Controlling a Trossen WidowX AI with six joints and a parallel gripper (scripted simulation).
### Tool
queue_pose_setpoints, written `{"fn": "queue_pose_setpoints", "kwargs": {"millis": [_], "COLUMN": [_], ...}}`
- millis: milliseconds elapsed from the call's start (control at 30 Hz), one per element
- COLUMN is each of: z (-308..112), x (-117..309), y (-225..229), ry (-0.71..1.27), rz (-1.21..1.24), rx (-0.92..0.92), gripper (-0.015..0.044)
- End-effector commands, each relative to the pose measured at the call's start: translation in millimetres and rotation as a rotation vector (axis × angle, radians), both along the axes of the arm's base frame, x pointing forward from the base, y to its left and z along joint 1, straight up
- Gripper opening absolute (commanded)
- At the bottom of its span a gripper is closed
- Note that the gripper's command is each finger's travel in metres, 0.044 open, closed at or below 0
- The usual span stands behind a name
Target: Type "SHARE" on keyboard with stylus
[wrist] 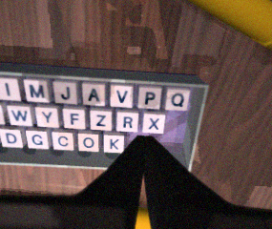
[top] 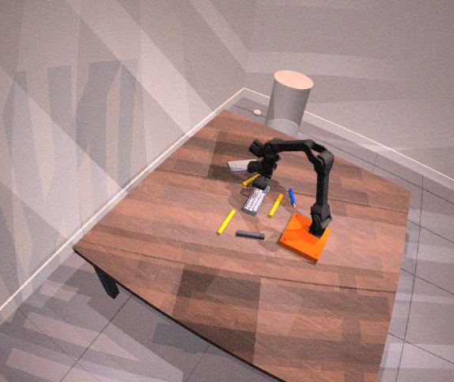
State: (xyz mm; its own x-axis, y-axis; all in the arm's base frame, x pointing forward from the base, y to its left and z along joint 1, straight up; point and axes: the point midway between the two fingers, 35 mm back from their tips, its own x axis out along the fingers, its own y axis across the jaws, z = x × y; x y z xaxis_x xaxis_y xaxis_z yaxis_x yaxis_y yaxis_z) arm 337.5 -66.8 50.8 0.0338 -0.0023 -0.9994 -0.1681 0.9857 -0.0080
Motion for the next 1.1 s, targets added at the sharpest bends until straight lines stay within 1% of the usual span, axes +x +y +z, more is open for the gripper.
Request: {"fn": "queue_pose_setpoints", "kwargs": {"millis": [0,100,500,700,1067], "z": [-1,-2,-3,-3,-3], "x": [-12,-31,-33,-44,-45], "y": [6,18,21,87,90], "ry": [0.007,0.009,0.009,0.009,0.009], "rz": [0.003,0.003,0.003,0.003,0.003], "rx": [0.001,0.001,0.002,0.007,0.007], "gripper": [0.0000,0.0000,0.0000,0.0000,0.0000]}}
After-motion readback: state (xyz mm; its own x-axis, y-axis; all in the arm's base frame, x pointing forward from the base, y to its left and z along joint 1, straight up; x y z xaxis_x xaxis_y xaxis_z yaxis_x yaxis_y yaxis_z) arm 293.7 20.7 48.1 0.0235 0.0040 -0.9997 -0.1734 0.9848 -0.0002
